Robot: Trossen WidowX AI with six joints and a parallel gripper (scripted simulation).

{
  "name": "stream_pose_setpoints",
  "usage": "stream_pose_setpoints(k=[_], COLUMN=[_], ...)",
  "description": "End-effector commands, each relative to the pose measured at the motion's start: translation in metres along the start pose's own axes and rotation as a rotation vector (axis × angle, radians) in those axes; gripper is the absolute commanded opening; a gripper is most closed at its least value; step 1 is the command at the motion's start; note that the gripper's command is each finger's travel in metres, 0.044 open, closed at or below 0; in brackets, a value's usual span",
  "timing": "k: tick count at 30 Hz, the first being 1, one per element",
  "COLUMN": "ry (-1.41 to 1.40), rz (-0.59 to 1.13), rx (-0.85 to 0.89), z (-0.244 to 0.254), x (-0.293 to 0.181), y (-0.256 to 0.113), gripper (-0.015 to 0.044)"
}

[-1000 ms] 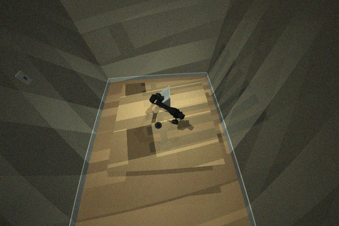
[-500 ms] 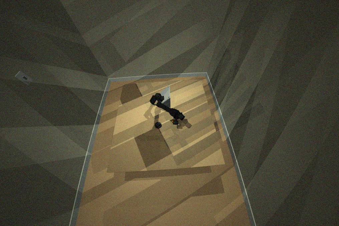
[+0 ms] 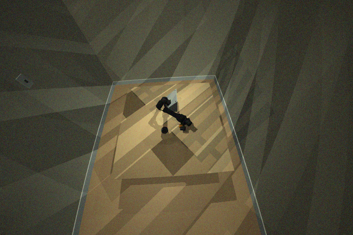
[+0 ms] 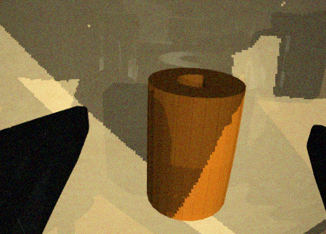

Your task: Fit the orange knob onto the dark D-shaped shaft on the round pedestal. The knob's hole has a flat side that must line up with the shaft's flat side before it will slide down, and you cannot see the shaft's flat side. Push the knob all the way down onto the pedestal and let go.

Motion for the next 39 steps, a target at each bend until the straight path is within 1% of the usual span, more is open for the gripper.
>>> stream_pose_setpoints(k=[1,12,19,20,31,39], ry=[-0.008,-0.008,-0.008,-0.008,-0.008,-0.008], rz=[0.009,0.011,0.011,0.011,0.011,0.011], rx=[0.007,0.007,0.007,0.007,0.007,0.007], z=[0.002,0.003,0.003,0.003,0.003,0.003], x=[-0.001,-0.002,-0.002,-0.002,-0.002,-0.002], y=[0.011,0.027,0.027,0.027,0.027,0.027], gripper=[0.044,0.044,0.0256,0.024,0.024,0.0187])
Point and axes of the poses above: the point midway between the two fingers, 35 mm back from their tips, its own y axis out along the fingers, its own z axis across the jaws, x = y × z, the point moved 1 cm from there along -y, back along the fingers, and after that the axes turned 5 degrees about -y, right-handed, at the moved point
